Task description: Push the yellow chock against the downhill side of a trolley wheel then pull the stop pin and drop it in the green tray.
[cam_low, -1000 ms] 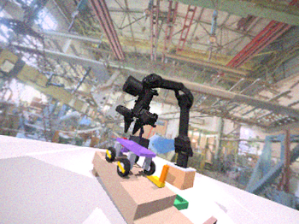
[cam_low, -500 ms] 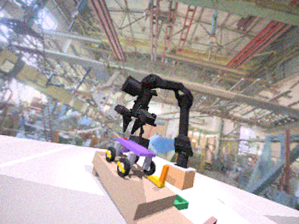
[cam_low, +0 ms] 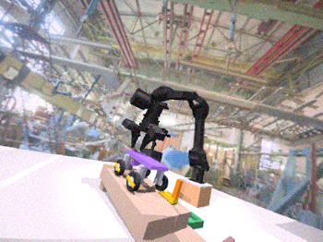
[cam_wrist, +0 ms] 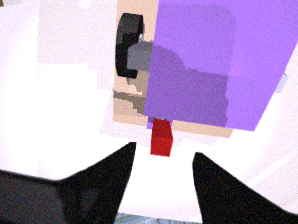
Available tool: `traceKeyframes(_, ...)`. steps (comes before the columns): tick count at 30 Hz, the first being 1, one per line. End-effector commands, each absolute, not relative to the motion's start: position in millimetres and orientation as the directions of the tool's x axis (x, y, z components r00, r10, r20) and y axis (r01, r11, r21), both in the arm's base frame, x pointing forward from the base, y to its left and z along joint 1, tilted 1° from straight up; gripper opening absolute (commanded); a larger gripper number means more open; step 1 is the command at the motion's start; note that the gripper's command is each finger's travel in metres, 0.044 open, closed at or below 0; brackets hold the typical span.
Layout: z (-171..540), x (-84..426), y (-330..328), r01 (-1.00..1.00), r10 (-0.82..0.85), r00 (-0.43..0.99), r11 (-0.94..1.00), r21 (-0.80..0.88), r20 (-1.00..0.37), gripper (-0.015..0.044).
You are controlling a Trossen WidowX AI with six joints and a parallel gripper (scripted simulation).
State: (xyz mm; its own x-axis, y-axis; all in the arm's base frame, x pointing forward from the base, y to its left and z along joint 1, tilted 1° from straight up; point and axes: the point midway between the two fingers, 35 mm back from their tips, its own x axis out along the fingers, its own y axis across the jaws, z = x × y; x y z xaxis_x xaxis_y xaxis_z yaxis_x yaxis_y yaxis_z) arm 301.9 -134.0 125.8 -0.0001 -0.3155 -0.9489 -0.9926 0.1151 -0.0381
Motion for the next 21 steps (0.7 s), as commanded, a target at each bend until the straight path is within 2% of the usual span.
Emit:
traceKeyframes(1, 120, 300, -135, -0.994, -0.316, -0.011, 0.110, -0.025, -0.949, 0.0190)
traceKeyframes(21, 108, 302, -140, -0.994, -0.316, -0.011, 0.110, -0.025, -0.949, 0.0190)
